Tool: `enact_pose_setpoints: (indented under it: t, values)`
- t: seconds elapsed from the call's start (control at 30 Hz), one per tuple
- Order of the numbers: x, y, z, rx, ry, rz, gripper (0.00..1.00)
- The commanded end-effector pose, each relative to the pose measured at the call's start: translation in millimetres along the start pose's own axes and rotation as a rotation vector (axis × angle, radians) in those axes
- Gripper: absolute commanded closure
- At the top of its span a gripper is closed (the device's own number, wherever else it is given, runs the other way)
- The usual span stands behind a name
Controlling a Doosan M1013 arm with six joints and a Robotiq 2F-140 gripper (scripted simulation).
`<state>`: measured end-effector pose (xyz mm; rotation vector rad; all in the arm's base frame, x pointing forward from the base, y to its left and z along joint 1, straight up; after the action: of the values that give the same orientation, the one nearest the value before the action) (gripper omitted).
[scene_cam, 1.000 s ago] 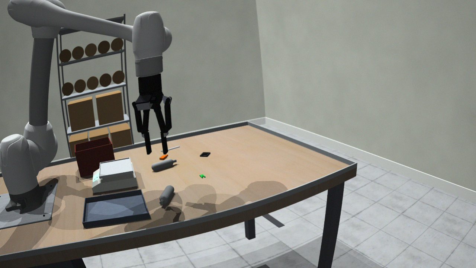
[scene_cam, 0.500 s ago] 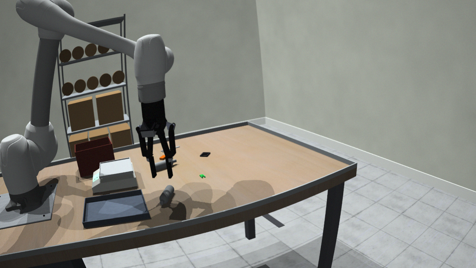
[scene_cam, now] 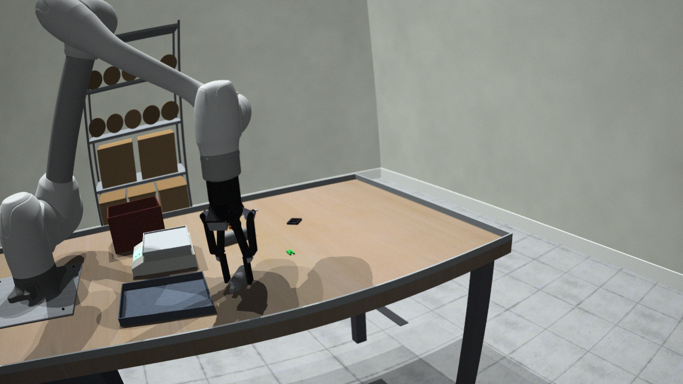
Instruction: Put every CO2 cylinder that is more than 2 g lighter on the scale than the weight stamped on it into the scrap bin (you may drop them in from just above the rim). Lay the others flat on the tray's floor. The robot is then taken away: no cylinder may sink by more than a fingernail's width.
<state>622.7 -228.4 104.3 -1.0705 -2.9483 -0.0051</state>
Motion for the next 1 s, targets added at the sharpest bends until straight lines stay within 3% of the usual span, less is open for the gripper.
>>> enact_pose_setpoints:
  t: [0.0,0.43,0.47,0.8,0.97]
  values:
    - [-1,0,1.7,-0.001,-0.002,0.0,0.59]
    - [-1,0,4.6,-0.001,-0.002,0.0,0.59]
    - [-1,0,4.6,-0.001,-0.002,0.0,0.9]
    - [-1,0,1.7,-0.001,-0.002,0.0,0.9]
    - [0,0,-20.6,-0.001,-0.002,0.0,0.9]
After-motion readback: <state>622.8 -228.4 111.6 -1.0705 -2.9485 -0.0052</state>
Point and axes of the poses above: the point where the finger pads meet when closed, its own z axis out along the fingers, its own x axis across the jaws, y = z × x, the point moved 7 cm from there along -z, back along the fingers, and after that the axes turned 8 degrees about z, right-handed, at the moved point
